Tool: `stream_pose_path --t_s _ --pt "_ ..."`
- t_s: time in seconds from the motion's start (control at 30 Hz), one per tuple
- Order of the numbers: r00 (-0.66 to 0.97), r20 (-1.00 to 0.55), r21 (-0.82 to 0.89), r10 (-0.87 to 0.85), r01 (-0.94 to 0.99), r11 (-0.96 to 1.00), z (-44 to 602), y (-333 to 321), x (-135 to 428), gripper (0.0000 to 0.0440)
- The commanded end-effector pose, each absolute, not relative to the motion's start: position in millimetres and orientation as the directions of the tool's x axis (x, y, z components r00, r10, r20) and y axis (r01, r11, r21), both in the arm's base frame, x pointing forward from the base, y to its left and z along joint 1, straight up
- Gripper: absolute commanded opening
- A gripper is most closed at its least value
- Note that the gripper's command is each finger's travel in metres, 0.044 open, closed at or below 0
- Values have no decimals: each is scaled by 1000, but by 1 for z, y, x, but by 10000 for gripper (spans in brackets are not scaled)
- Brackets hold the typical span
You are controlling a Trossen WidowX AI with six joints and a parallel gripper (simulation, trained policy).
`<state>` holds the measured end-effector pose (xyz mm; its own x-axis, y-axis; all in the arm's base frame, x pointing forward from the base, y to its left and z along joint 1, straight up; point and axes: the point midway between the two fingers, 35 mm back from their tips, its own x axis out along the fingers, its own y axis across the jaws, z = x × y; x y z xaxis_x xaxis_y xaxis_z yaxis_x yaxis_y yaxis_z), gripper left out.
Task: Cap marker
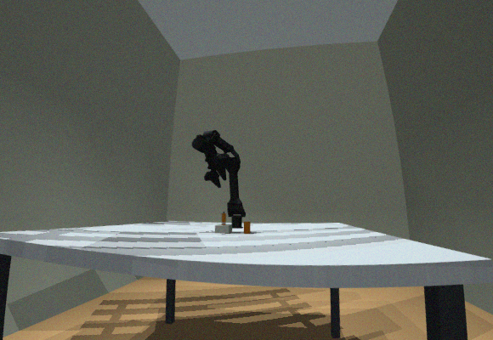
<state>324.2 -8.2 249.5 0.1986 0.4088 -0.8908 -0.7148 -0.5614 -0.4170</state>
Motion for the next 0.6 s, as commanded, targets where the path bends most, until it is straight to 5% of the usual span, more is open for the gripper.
stream_pose_path --t_s 0.0,0.57 --pt "169 -902 -391 398 -713 -582 242 -6 326 311" --pt "54 -942 -278 332 -679 -679 213 7 330 312"
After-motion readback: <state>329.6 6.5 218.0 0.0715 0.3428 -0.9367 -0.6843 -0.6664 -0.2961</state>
